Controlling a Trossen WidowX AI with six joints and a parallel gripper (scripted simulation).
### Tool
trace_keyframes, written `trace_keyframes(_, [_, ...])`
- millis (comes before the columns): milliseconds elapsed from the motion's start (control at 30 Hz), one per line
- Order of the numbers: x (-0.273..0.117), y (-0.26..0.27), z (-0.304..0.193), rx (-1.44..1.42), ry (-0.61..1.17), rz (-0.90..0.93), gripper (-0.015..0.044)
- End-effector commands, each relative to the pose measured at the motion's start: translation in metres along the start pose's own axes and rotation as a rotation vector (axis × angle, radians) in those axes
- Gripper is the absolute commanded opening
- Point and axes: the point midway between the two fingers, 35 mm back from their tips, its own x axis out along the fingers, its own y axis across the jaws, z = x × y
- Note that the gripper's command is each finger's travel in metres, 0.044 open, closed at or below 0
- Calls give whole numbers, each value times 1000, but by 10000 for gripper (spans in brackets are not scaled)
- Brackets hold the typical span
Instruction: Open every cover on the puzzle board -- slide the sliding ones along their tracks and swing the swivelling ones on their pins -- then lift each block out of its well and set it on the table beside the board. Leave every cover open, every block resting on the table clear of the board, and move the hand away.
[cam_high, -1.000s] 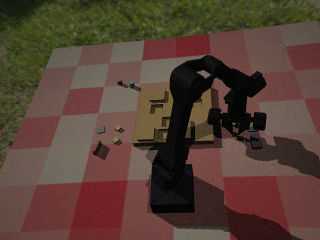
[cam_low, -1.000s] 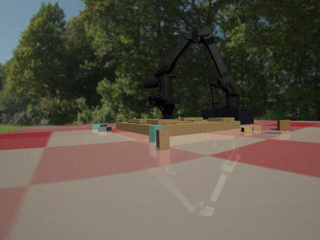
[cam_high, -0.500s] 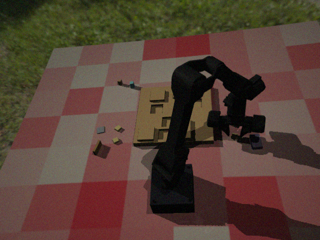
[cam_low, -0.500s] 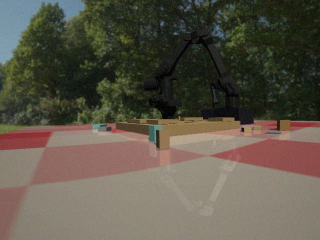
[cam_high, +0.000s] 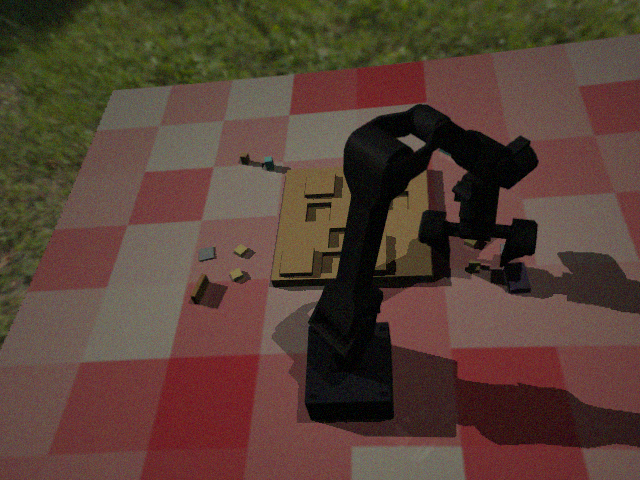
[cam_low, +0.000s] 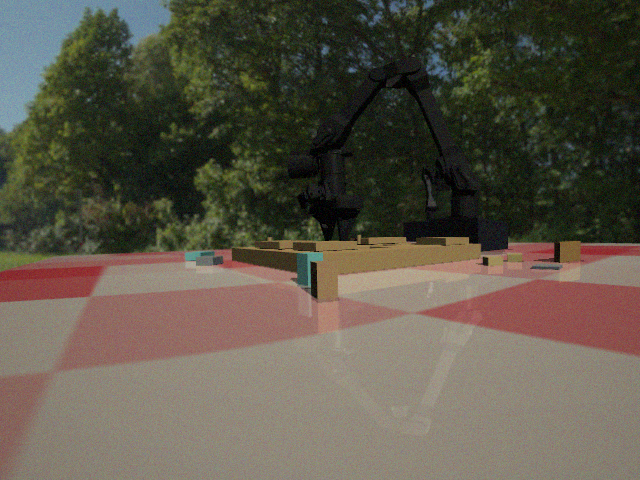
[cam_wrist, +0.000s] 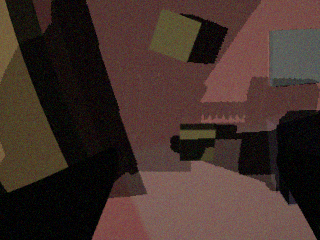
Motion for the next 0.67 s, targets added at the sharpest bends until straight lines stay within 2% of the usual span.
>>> trace_keyframes(0, [-16, -2, 3, 0, -7, -7, 440])
trace_keyframes(467, [-60, 0, 0, -3, -4, -8, 440])
trace_keyframes(633, [-63, 9, 5, -42, -5, -6, 440])
